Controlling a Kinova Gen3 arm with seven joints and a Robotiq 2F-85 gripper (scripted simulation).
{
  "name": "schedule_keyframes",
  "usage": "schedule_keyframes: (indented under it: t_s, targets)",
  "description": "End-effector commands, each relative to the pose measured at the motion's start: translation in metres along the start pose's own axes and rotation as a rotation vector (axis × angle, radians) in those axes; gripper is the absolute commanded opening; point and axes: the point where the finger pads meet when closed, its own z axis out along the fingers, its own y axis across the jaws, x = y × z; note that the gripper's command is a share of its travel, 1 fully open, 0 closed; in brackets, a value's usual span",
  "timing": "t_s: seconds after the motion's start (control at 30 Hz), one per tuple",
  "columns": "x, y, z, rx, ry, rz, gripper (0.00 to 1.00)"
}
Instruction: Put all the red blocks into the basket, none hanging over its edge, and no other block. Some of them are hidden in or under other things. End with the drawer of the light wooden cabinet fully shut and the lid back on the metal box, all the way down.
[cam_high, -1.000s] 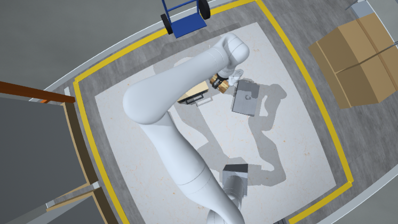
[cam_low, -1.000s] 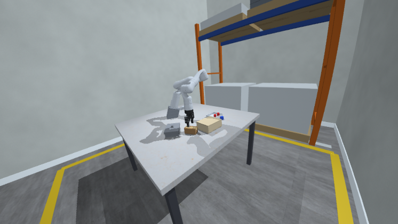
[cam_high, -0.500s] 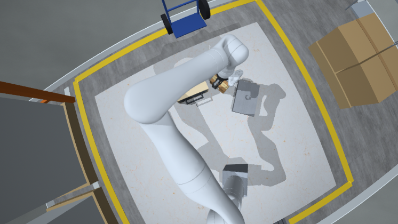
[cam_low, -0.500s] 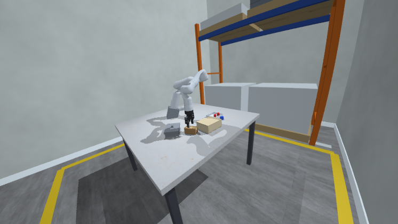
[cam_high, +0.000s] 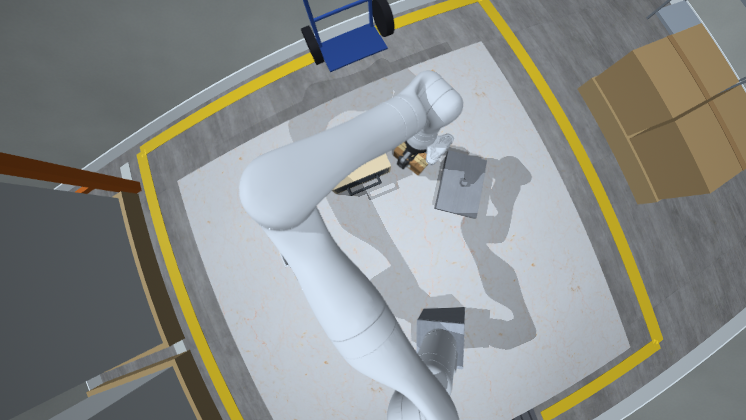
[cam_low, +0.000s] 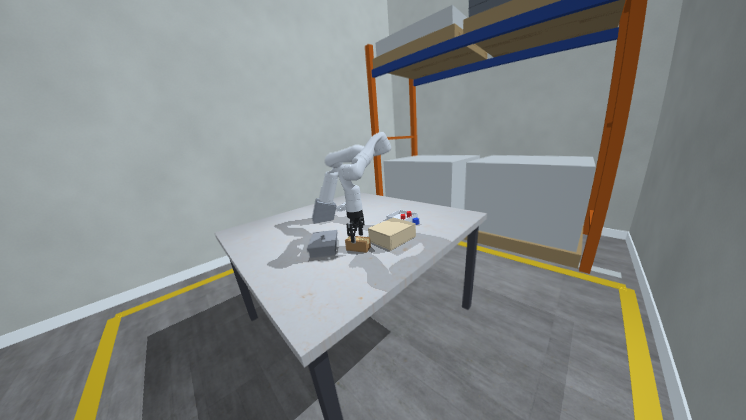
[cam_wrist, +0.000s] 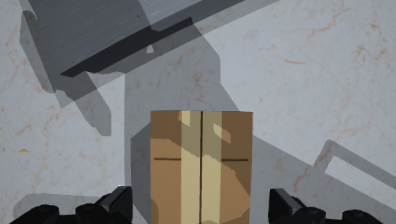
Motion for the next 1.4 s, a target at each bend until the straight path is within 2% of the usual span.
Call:
schedule_keyframes:
  t_s: [0.0, 0.67, 1.37]
  targets:
    - [0.0, -0.001, 0.003, 0.002, -0.001, 0.0, 0.93]
    - [0.0, -0.001, 0.024, 0.002, -0.001, 0.0, 0.93]
    - [0.0, -0.001, 0.026, 0.002, -0.001, 0.0, 0.93]
